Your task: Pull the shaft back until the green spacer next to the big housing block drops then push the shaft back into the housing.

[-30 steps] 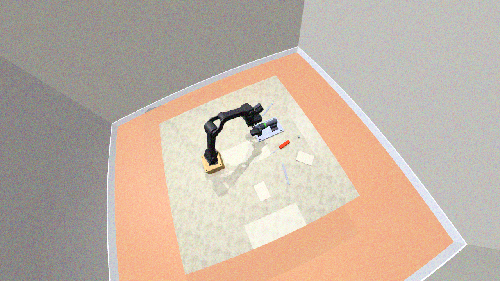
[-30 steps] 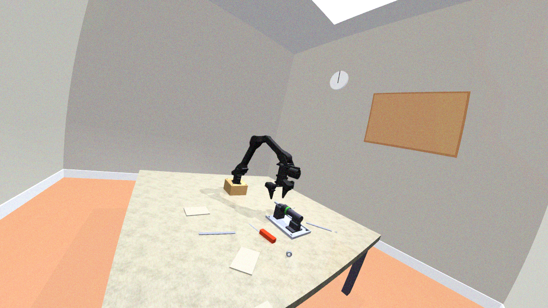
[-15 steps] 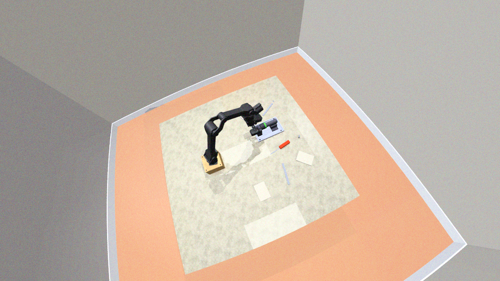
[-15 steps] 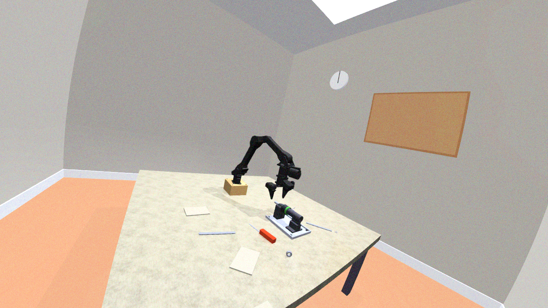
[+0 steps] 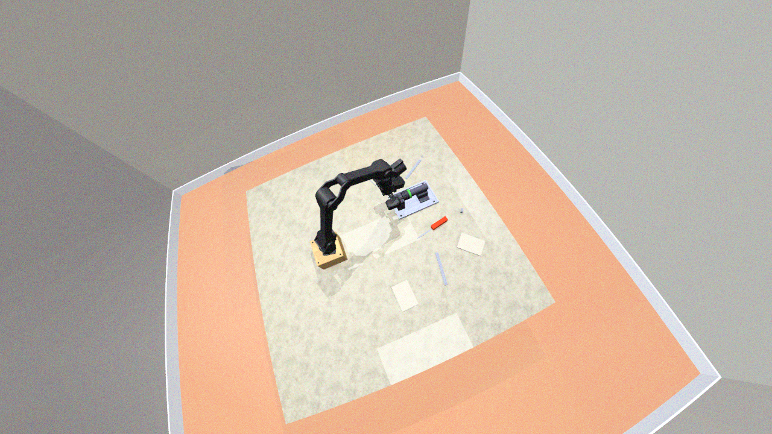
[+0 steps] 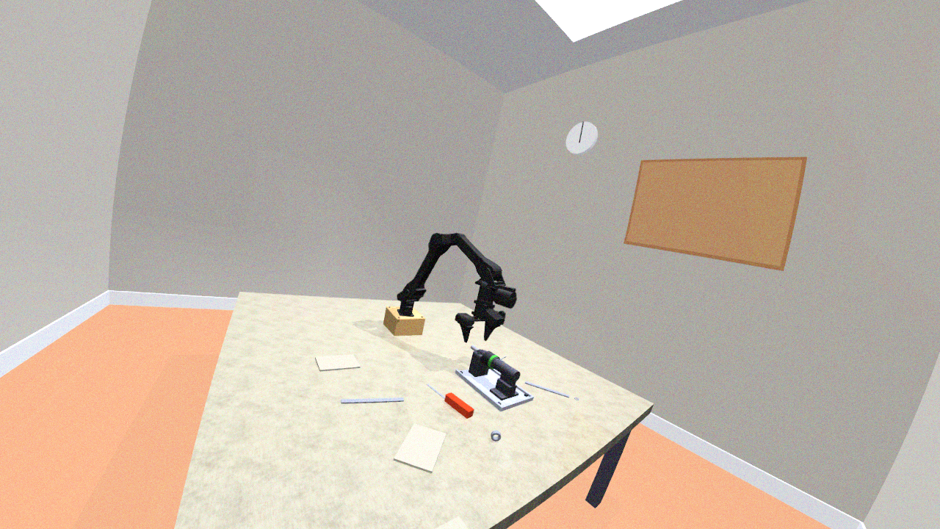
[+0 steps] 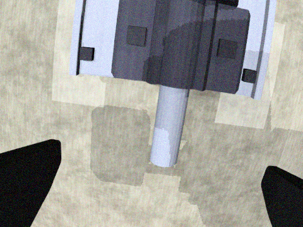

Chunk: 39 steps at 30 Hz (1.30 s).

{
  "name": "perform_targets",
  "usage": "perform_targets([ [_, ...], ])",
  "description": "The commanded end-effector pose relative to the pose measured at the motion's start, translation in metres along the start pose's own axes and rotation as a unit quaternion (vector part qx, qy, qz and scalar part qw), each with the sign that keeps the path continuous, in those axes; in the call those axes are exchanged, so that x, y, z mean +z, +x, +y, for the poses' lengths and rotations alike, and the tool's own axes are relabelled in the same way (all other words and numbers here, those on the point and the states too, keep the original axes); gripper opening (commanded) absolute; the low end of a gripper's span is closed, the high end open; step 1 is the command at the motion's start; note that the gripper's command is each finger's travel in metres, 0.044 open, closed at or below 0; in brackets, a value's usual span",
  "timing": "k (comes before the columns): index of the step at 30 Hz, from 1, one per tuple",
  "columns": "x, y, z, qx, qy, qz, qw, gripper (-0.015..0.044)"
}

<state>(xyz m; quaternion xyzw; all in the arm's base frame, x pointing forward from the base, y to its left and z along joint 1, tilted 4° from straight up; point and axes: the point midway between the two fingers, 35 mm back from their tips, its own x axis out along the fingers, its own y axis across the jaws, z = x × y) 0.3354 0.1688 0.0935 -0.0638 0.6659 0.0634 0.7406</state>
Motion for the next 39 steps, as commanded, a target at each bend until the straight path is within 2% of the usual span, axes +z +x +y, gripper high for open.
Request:
perform_targets([
  [1, 0.0, 0.001, 0.0, -0.003, -0.003, -0.003, 1.0, 0.044],
  [10, -0.003, 0.017, 0.004, -0.011, -0.023, -0.17, 0.985, 0.044],
  [21, -0.043, 0.021, 0.001, -0.002, -0.006, -0.364, 0.931, 0.044],
  [39, -0.047, 0.021, 0.0, -0.001, -0.003, -0.376, 0.927, 0.044],
])
